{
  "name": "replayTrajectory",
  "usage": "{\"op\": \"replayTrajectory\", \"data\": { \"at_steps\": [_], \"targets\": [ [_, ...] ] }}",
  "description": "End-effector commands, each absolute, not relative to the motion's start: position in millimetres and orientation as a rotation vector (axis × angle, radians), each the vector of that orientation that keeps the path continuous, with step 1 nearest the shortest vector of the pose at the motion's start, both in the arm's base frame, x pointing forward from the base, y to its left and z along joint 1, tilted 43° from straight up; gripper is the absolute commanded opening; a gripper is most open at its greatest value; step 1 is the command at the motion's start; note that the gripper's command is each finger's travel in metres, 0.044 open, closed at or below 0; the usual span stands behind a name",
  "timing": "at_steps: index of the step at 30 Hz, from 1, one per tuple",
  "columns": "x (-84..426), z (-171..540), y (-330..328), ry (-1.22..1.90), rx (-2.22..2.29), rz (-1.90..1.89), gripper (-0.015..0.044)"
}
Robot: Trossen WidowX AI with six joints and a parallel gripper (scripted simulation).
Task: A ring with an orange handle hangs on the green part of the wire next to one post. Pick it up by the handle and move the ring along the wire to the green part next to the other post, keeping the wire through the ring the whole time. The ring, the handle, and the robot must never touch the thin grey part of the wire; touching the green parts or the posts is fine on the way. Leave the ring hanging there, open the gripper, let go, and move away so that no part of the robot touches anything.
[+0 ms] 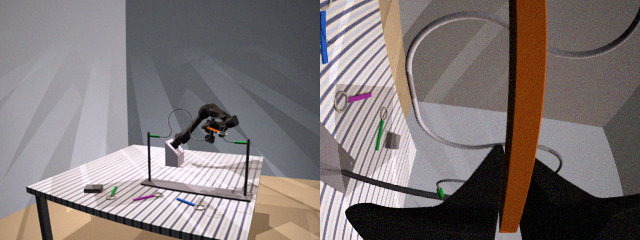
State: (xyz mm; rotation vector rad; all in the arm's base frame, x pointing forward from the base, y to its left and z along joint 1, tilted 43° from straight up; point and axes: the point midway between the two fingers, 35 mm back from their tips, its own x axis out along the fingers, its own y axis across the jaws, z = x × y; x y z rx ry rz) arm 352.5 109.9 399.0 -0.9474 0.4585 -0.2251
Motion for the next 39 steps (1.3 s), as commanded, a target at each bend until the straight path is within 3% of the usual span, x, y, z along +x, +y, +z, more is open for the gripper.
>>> {"op": "replayTrajectory", "data": {
  "at_steps": [1,19,39],
  "targets": [
    [352,408,104,0.451,-0.981,-0.244,-0.0150],
    [352,427,96,0.449,-1.043,-0.257,-0.0150],
    [352,418,104,0.474,-0.768,-0.176,-0.0150]
  ]
}}
